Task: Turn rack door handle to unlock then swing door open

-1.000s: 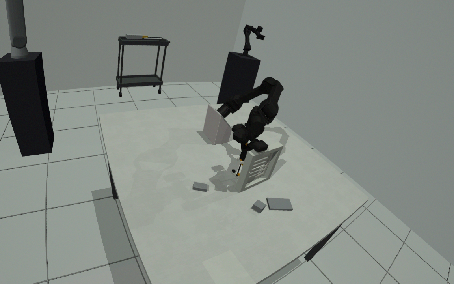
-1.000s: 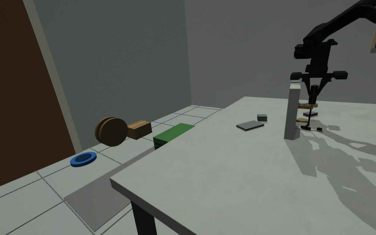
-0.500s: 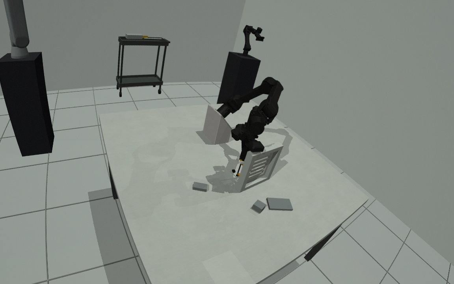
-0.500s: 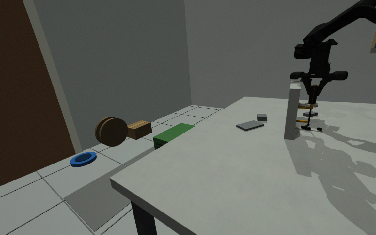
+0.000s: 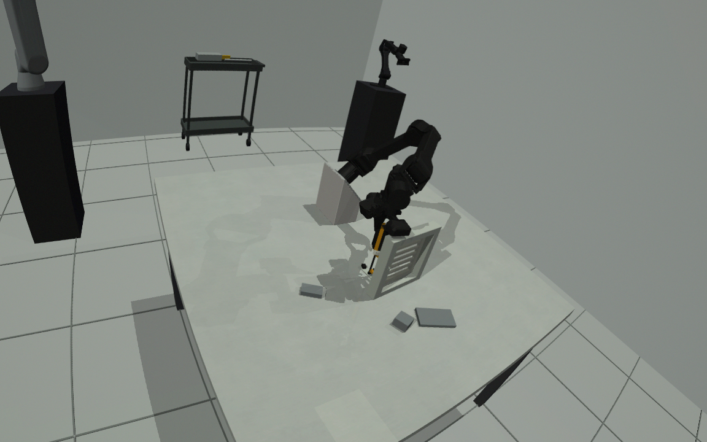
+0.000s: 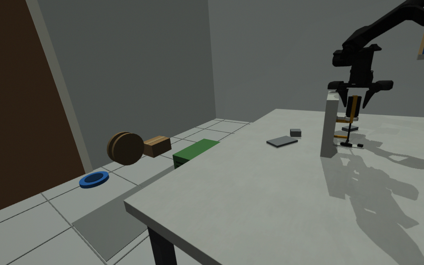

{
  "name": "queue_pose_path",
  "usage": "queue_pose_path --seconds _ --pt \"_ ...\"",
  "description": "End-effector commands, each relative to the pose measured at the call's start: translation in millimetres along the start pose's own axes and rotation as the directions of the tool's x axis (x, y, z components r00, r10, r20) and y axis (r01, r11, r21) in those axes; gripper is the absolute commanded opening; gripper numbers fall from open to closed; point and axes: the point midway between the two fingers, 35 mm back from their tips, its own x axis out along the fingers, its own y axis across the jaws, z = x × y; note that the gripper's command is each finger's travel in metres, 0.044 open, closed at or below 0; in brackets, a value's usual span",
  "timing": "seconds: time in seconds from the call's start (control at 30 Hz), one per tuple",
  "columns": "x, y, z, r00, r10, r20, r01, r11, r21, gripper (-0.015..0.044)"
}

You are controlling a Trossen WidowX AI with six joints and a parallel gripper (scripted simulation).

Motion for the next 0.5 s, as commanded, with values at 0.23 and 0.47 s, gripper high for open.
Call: queue_pose_path --seconds 0.23,0.47 --pt "1.9 1.9 -2.2 1.000 0.002 -0.001 -0.003 0.883 -0.470 0.0298" --pt "1.9 1.9 -2.2 1.000 0.002 -0.001 -0.003 0.670 -0.742 0.0298"
